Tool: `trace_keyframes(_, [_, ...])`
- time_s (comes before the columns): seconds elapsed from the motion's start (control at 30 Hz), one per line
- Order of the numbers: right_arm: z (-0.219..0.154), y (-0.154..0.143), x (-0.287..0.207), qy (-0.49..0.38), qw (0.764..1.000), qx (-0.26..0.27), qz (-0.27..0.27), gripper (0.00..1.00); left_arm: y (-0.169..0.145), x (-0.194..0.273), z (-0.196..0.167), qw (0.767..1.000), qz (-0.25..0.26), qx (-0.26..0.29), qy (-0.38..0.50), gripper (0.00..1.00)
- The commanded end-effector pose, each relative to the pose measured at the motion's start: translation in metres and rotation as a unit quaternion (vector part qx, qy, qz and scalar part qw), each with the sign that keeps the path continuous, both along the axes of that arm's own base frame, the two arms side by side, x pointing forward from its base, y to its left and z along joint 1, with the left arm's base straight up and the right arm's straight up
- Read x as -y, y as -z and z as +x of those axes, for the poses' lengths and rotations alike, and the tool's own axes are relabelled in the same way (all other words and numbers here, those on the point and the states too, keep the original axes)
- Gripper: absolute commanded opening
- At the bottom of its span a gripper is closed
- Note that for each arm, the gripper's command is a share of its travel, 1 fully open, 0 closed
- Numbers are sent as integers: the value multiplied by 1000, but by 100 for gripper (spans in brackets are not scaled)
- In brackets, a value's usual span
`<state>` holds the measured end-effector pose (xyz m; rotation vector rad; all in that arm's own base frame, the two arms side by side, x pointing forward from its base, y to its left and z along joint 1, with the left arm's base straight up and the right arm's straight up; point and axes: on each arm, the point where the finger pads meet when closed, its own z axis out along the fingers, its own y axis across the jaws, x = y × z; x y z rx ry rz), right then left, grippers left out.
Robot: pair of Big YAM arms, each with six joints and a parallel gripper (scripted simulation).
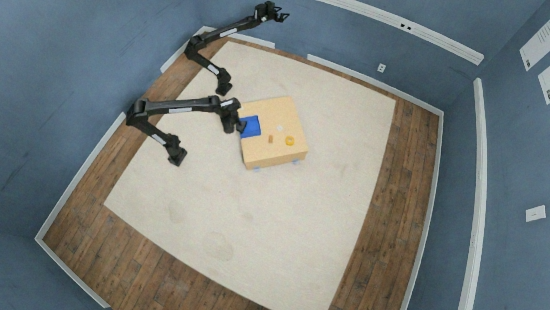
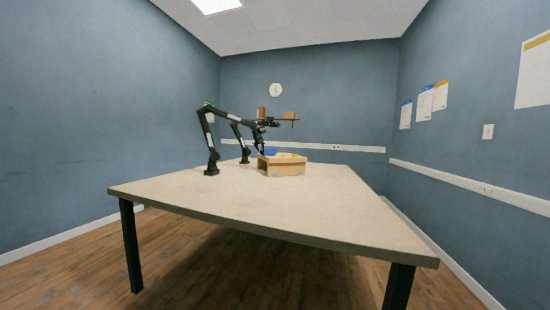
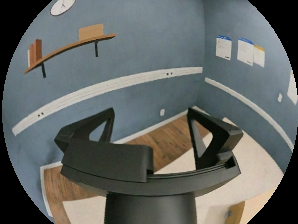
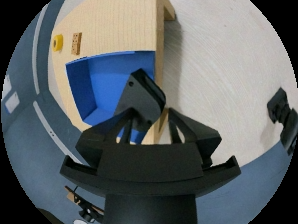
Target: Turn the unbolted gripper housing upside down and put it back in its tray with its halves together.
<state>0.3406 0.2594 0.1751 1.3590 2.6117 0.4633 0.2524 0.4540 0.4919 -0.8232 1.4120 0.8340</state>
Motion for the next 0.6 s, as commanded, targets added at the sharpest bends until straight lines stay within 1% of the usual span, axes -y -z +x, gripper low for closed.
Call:
trace_keyframes(0.0, [-6,13,0,-4,1000,-16,-17,47,-18,-1,0,1000,11,16,0,100])
trace_keyframes(0.03, [13,-31,-14,-3,1000,12,5,47,-18,-1,0,1000,11,16,0,100])
trace_keyframes(0.07, [13,-35,-14,-3,1000,12,6,47,-18,-1,0,1000,11,16,0,100])
trace_keyframes(0.1, [12,-48,-14,-3,1000,21,13,47,-18,-1,0,1000,11,16,0,100])
trace_keyframes(0.13, [13,-31,-14,-3,1000,12,6,47,-18,-1,0,1000,11,16,0,100])
trace_keyframes(0.2, [13,-31,-14,-3,1000,12,6,47,-18,-1,0,1000,11,16,0,100])
trace_keyframes(0.23, [14,-53,-13,-4,1000,19,10,47,-18,-1,0,1000,11,16,0,100])
trace_keyframes(0.3, [15,-61,-14,-3,1000,17,9,47,-18,-1,0,1000,11,16,0,100])
trace_keyframes(0.33, [17,-44,-17,-3,1000,17,9,47,-18,-1,0,1000,11,16,0,100])
trace_keyframes(0.37, [12,-71,-12,-3,999,29,18,47,-18,-1,0,1000,11,16,0,100])
trace_keyframes(0.43, [11,-77,-11,-3,999,29,19,47,-18,-1,0,1000,11,16,0,100])
trace_keyframes(0.47, [13,-85,-12,-3,999,35,23,47,-18,-1,0,1000,11,16,0,100])
trace_keyframes(0.57, [13,-75,-12,-3,999,29,19,47,-18,-1,0,1000,11,16,0,100])
